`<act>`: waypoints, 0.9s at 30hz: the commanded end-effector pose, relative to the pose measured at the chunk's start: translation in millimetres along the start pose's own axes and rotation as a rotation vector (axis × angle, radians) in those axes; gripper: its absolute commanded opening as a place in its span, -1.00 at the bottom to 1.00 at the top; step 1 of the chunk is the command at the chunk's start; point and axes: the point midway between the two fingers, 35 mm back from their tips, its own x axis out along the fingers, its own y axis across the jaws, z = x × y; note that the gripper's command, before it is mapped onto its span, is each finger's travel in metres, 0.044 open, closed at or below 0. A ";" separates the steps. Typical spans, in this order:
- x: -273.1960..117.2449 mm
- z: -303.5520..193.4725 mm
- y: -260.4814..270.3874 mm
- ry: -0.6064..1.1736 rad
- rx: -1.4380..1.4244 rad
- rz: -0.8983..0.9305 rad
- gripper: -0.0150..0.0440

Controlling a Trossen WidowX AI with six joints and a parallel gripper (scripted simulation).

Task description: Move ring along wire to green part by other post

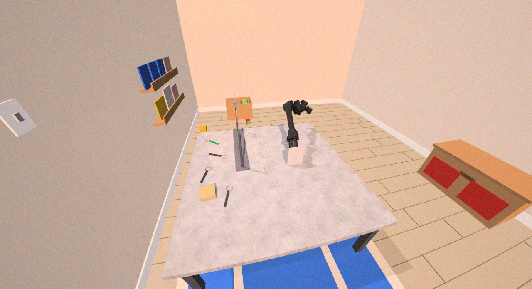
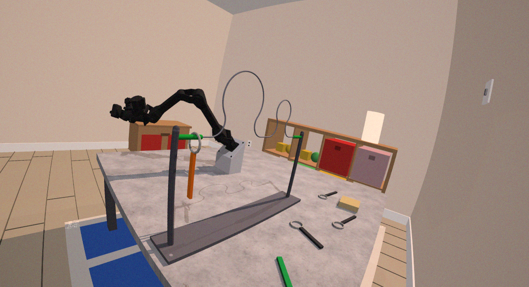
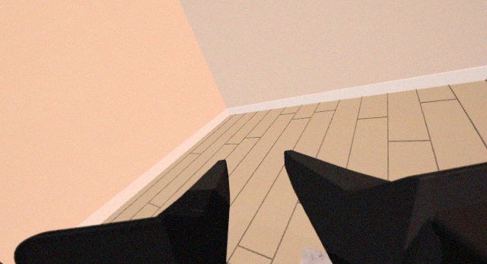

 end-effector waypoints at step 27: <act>-212.4 -255.0 253.3 0.677 -0.458 1.273 0.05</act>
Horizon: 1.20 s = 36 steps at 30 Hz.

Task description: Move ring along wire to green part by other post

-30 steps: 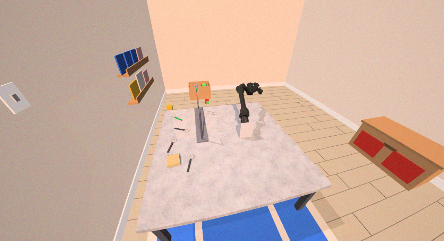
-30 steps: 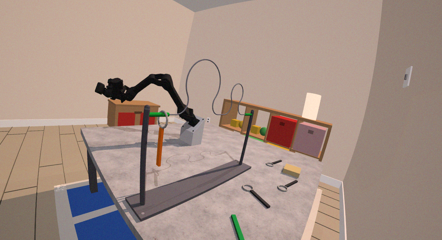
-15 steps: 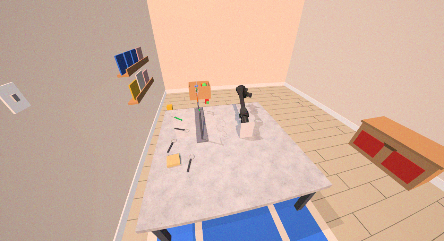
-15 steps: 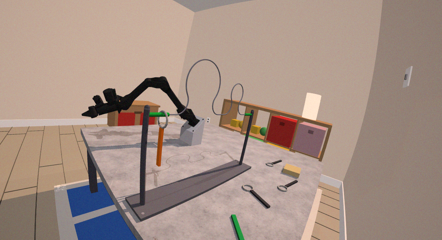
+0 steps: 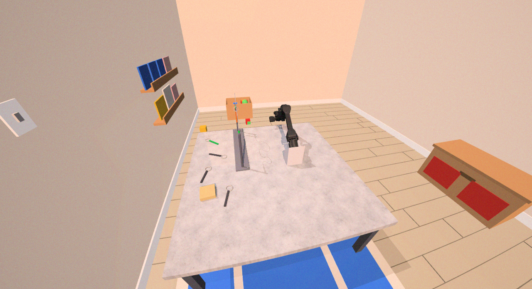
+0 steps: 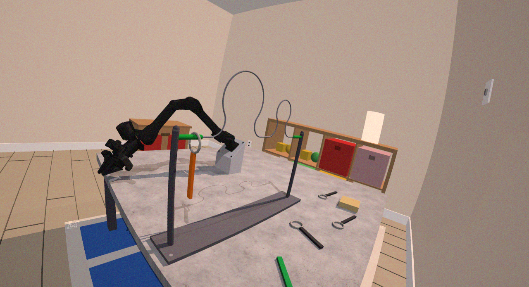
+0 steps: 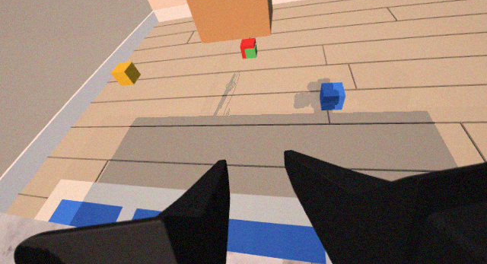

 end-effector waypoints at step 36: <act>-40.3 22.2 372.5 -0.406 -0.455 1.208 0.05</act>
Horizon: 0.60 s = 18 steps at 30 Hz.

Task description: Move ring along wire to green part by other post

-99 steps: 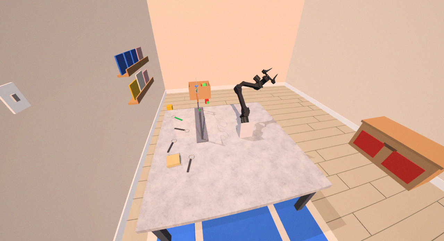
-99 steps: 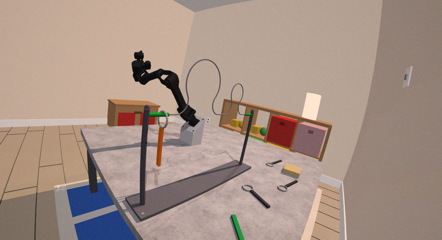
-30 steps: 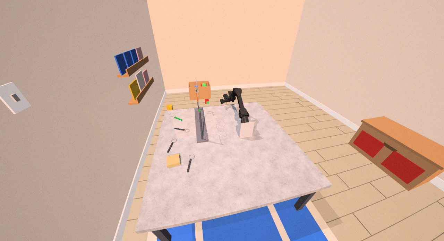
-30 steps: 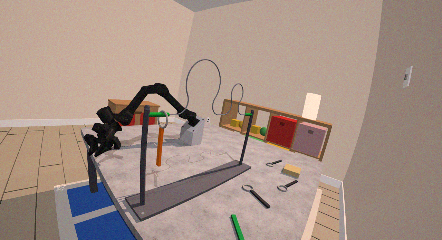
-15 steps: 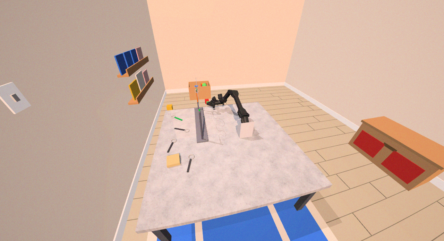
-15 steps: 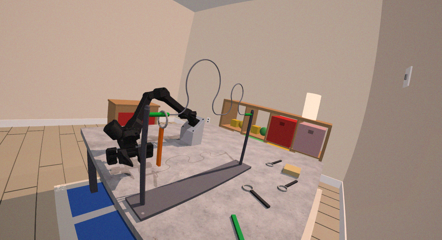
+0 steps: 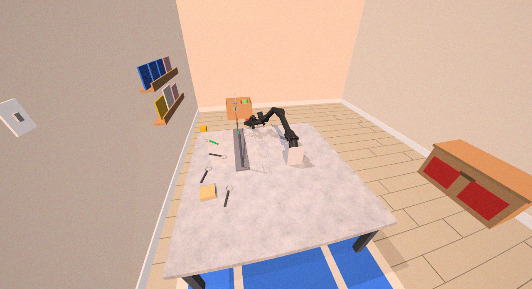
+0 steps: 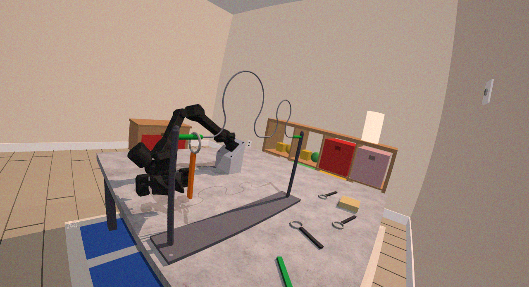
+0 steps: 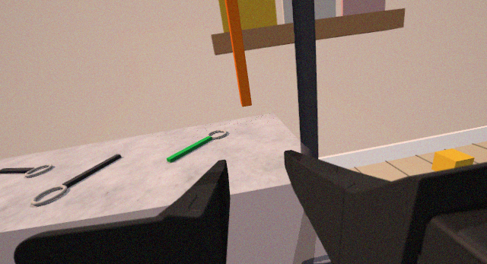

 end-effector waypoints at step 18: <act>34.4 37.6 -4.4 -0.020 -0.028 -0.002 0.05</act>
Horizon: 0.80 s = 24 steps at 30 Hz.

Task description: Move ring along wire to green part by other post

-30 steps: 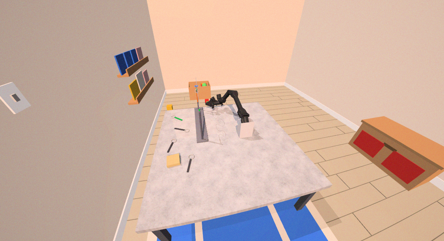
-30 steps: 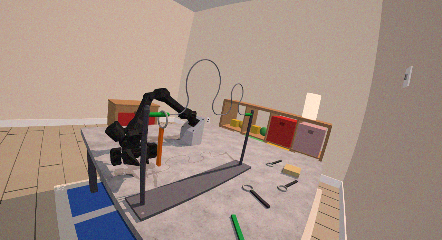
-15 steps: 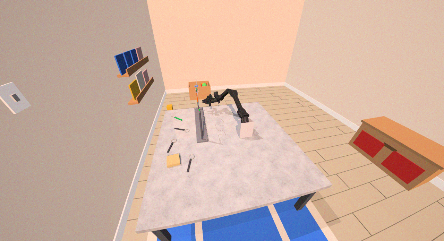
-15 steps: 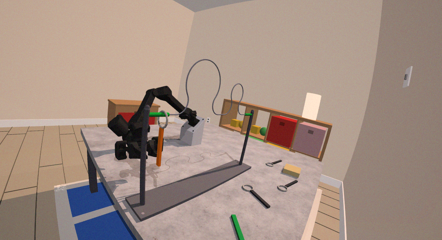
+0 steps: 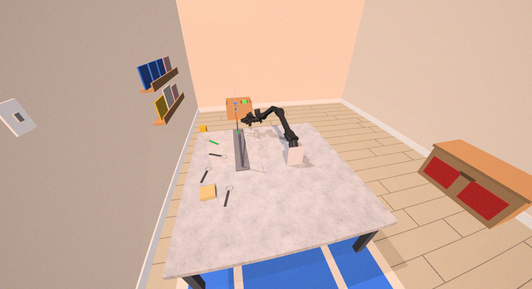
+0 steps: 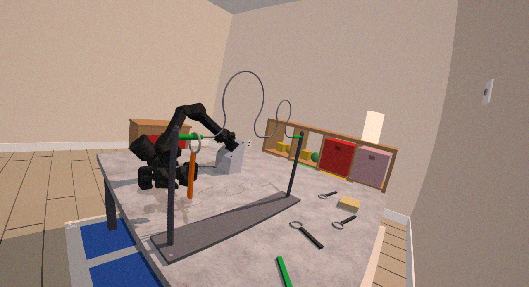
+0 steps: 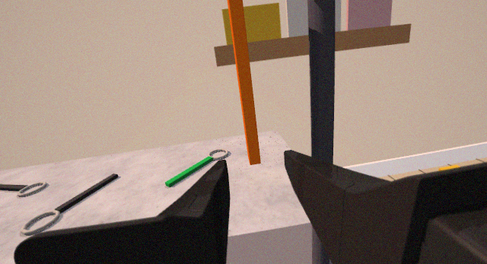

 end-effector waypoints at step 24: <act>43.2 3.5 -4.5 -0.004 -0.010 -0.008 0.05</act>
